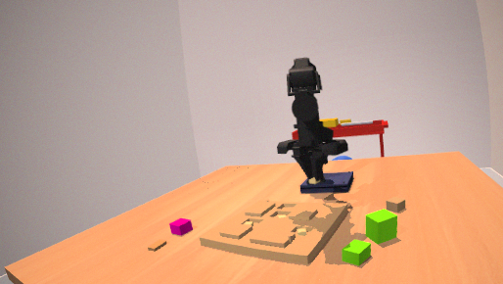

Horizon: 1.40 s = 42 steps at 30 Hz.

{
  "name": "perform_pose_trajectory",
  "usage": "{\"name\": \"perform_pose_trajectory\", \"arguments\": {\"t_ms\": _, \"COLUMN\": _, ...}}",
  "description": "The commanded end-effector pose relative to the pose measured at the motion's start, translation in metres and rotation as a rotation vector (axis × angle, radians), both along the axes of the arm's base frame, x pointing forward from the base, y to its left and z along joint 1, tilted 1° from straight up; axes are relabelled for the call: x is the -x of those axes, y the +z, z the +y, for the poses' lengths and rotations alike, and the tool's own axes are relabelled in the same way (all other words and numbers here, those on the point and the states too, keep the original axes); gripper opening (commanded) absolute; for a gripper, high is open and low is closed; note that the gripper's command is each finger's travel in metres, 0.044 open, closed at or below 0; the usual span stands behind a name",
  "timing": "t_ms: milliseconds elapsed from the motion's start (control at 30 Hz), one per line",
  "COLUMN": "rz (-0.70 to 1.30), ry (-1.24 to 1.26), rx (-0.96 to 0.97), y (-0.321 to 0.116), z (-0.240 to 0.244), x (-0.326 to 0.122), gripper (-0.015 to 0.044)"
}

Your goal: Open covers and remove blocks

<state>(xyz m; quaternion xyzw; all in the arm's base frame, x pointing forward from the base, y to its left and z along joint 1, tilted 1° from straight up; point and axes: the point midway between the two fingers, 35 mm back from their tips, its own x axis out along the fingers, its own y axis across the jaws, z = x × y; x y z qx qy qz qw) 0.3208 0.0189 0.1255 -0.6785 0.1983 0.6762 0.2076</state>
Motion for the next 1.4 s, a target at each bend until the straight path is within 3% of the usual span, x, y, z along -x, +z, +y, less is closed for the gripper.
{"name": "perform_pose_trajectory", "arguments": {"t_ms": 0, "rz": 0.001, "ry": -0.003, "rx": -0.005, "y": 0.0, "z": 0.014, "x": -0.007, "gripper": 0.008}}
{"name": "perform_pose_trajectory", "arguments": {"t_ms": 1033, "rz": 0.0, "ry": -0.003, "rx": -0.014, "y": -0.005, "z": 0.128, "x": -0.036, "gripper": 0.008}}
{"name": "perform_pose_trajectory", "arguments": {"t_ms": 1367, "rz": 0.0, "ry": -0.003, "rx": -0.015, "y": -0.014, "z": 0.131, "x": -0.037, "gripper": 0.008}}
